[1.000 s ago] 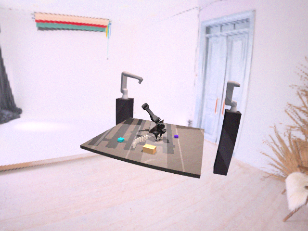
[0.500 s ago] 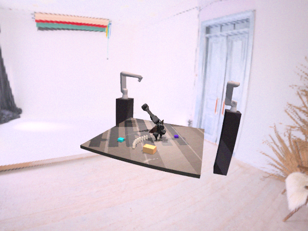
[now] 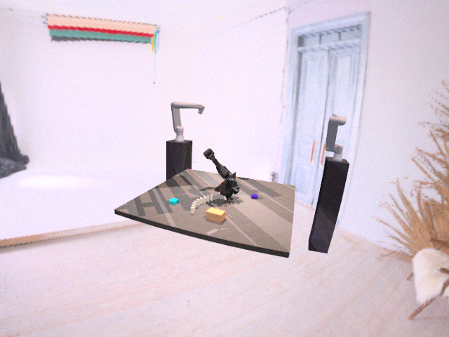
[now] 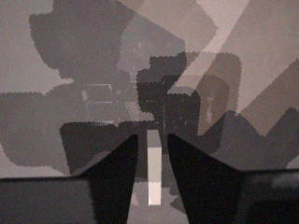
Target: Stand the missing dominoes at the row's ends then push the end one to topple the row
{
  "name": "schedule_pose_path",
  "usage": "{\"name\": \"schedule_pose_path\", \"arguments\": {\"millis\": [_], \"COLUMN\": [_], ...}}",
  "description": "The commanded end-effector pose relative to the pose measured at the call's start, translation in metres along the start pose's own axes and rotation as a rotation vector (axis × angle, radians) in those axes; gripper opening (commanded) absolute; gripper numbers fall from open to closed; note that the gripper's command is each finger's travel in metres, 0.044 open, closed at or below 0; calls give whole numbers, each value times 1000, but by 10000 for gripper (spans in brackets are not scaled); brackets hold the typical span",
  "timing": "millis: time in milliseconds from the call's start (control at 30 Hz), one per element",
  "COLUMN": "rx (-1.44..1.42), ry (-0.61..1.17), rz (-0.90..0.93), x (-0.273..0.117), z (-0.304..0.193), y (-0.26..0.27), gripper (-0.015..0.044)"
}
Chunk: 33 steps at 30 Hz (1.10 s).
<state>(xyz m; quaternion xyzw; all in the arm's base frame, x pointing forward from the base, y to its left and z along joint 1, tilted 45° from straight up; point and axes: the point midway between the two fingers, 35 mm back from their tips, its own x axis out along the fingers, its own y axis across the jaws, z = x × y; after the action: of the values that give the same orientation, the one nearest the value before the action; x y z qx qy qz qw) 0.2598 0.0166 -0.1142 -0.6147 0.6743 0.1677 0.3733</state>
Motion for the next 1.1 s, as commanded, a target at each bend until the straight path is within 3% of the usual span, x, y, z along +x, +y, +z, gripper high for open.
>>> {"name": "schedule_pose_path", "arguments": {"millis": [0,267,533,733,1067], "rx": [-6,-6,-6,-2,70], "ry": [2,2,-3,-4,-9], "rz": [-2,-2,0,0,-1], "x": [0,-8,-113,-117,-130], "z": [0,0,6,12,97], "y": [0,0,3,0,-33], "gripper": [25,25,25,25,25]}}
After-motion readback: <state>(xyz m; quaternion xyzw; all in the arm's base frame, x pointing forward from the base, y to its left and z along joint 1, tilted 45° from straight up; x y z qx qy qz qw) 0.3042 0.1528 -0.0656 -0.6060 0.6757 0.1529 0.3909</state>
